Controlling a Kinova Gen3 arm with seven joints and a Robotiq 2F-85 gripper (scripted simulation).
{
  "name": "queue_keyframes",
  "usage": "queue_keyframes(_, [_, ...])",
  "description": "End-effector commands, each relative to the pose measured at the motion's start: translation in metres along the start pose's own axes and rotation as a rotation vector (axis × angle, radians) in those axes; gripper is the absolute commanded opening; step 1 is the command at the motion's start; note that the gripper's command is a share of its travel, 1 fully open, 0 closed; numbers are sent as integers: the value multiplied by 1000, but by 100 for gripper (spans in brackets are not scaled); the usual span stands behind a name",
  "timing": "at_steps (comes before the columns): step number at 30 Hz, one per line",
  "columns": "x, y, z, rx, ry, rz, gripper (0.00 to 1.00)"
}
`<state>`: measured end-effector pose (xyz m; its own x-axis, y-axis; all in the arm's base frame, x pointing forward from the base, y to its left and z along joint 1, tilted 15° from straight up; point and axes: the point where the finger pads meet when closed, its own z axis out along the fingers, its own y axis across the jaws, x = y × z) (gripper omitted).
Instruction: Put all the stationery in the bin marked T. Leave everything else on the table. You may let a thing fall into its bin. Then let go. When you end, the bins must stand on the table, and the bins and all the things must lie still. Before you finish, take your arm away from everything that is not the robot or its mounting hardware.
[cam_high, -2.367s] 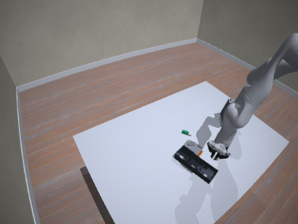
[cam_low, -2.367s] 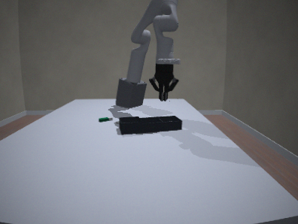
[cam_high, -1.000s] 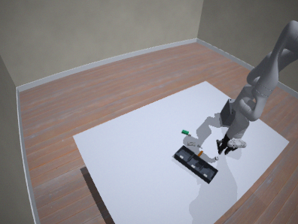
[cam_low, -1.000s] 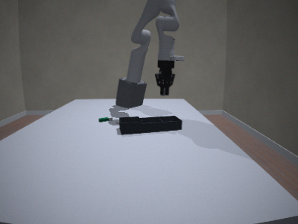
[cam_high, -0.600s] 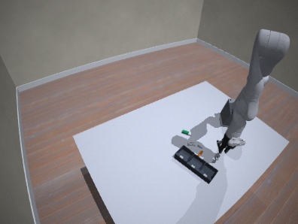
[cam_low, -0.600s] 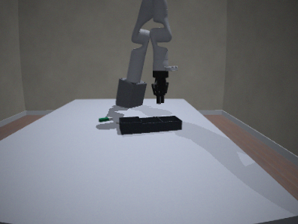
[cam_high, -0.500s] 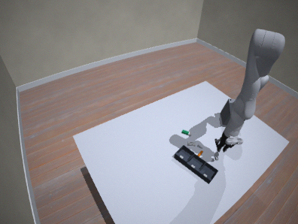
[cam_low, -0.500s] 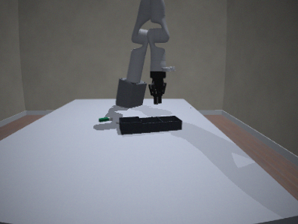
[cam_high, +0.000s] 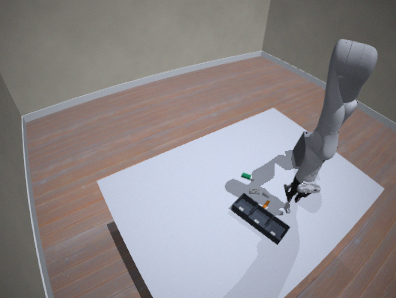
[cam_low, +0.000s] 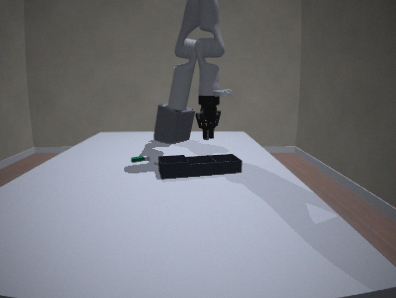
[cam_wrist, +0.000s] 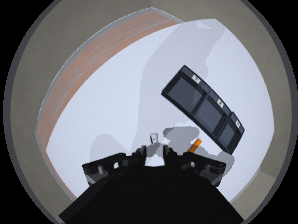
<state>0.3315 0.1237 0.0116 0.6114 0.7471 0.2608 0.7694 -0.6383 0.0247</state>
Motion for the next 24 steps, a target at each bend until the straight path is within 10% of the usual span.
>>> queue_keyframes(1, [3,-2,0,0,2,-8,30])
queue_keyframes(24, [5,-4,0,0,2,-8,30])
